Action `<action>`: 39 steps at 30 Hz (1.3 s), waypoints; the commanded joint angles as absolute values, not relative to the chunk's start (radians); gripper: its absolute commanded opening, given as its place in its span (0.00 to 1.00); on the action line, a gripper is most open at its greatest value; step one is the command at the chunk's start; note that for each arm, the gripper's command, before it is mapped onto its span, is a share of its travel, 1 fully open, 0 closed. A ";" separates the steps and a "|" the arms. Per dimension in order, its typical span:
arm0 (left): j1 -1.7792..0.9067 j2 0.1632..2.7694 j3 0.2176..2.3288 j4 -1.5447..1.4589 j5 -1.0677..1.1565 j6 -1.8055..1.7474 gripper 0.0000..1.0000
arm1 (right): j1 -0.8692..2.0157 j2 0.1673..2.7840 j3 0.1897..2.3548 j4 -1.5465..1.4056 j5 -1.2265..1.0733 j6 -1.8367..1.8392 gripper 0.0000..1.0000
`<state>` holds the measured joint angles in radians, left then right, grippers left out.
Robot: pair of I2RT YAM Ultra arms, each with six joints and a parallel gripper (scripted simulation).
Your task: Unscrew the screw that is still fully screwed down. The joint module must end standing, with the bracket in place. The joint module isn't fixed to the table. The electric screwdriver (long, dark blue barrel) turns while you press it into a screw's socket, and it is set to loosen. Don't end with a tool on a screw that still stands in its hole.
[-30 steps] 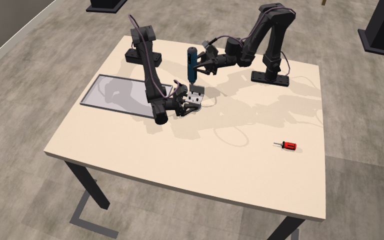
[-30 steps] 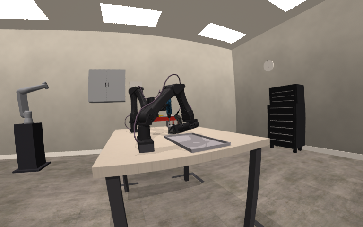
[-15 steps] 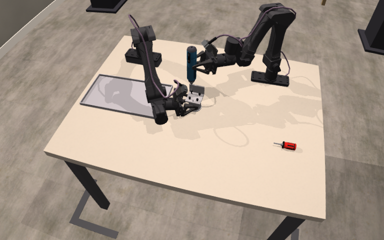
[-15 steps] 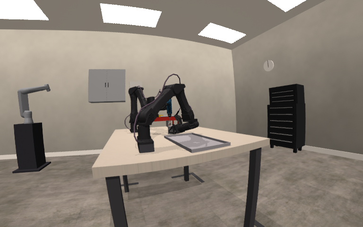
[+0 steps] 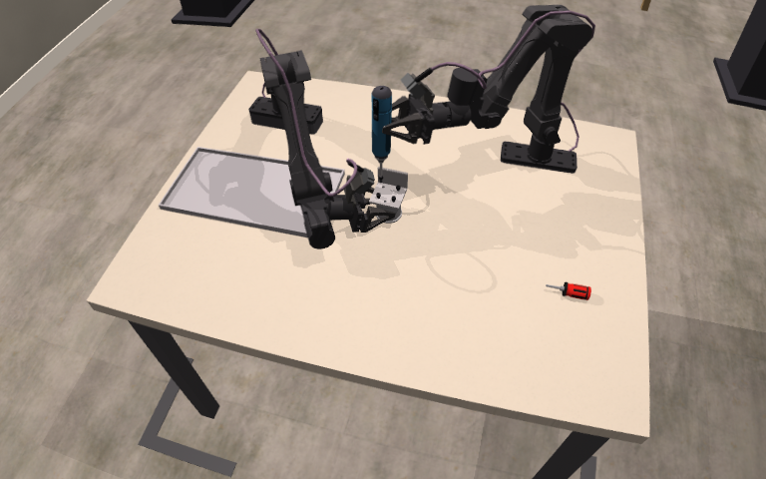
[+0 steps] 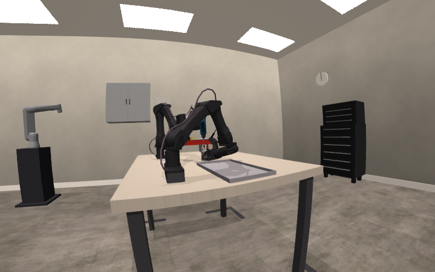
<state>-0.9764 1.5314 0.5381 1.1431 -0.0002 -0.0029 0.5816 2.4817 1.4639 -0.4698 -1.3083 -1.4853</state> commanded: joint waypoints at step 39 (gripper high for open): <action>-0.963 1.441 0.614 1.091 0.010 -0.013 0.42 | 0.589 2.480 1.492 -0.483 -1.338 -1.493 0.59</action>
